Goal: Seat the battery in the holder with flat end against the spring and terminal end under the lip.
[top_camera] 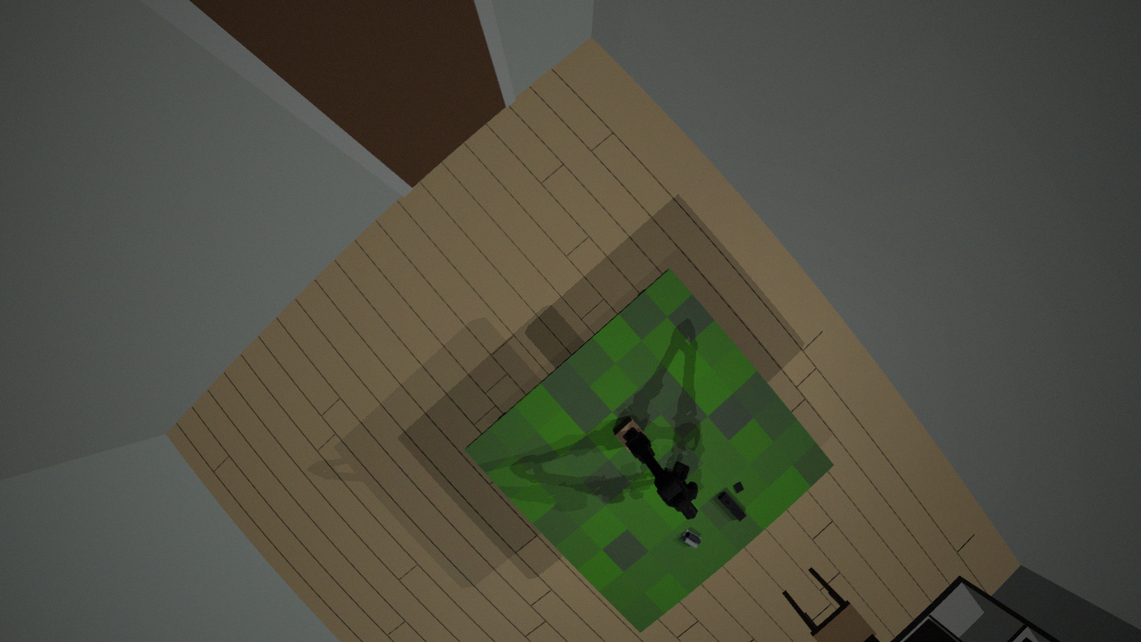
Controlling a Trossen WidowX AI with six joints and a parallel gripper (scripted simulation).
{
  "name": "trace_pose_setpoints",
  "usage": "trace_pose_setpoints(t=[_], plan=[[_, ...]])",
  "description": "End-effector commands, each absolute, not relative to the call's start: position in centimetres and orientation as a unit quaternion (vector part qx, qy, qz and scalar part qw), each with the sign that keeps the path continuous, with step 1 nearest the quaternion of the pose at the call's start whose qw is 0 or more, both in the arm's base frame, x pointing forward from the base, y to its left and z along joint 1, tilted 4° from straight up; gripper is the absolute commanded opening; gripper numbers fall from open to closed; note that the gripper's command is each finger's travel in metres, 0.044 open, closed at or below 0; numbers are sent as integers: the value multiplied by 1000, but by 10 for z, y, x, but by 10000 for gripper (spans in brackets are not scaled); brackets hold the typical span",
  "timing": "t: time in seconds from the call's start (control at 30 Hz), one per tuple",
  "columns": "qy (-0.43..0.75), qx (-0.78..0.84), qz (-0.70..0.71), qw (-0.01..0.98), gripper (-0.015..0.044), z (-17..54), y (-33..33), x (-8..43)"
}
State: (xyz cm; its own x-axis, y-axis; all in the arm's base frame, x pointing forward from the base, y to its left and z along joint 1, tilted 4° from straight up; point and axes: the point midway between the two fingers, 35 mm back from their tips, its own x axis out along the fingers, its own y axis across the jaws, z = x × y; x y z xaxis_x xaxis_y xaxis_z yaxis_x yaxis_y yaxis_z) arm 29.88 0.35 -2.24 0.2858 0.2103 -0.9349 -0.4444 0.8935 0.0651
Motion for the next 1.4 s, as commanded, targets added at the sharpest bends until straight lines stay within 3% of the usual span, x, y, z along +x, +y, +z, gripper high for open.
trace_pose_setpoints(t=[0.0,1.37], plan=[[581,-104,201,782,76,-27,3,295],[678,-135,189,697,76,-29,7,300]])
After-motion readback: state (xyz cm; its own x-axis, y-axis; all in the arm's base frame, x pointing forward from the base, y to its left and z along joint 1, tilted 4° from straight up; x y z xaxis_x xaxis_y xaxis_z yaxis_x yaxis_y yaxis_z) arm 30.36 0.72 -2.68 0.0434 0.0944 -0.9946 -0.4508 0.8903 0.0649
